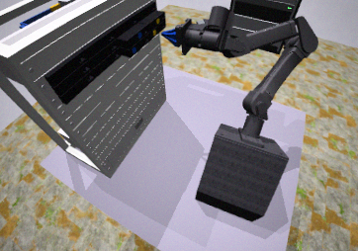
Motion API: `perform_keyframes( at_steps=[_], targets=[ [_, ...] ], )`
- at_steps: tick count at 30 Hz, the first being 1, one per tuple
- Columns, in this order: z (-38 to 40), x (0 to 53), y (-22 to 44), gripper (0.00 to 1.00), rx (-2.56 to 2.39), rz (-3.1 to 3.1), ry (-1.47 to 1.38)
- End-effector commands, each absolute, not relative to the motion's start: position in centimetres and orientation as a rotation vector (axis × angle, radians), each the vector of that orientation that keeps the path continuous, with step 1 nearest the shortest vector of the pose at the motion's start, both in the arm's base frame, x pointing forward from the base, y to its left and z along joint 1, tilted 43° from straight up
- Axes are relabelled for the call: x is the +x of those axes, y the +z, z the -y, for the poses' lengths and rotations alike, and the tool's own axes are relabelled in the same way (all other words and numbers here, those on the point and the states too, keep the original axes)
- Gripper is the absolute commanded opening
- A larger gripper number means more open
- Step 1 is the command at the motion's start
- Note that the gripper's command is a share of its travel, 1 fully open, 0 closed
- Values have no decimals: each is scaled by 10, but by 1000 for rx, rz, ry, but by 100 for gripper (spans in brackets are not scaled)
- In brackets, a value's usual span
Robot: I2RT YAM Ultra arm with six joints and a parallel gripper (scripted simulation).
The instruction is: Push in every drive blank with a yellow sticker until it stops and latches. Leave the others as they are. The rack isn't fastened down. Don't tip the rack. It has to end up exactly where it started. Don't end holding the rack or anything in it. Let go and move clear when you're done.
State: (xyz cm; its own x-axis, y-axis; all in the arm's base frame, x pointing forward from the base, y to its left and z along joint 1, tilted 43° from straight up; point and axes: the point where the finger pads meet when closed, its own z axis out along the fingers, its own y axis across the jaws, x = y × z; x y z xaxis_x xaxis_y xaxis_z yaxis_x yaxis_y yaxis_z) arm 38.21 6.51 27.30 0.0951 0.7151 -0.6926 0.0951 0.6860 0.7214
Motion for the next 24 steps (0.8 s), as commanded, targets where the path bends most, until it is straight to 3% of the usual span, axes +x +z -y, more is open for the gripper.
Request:
perform_keyframes(
  at_steps=[1, 24],
  targets=[
    [-79, 391, 292, 0, 682, -1394, 595],
    [-84, 390, 292, 0, 675, -1416, 591]
  ],
)
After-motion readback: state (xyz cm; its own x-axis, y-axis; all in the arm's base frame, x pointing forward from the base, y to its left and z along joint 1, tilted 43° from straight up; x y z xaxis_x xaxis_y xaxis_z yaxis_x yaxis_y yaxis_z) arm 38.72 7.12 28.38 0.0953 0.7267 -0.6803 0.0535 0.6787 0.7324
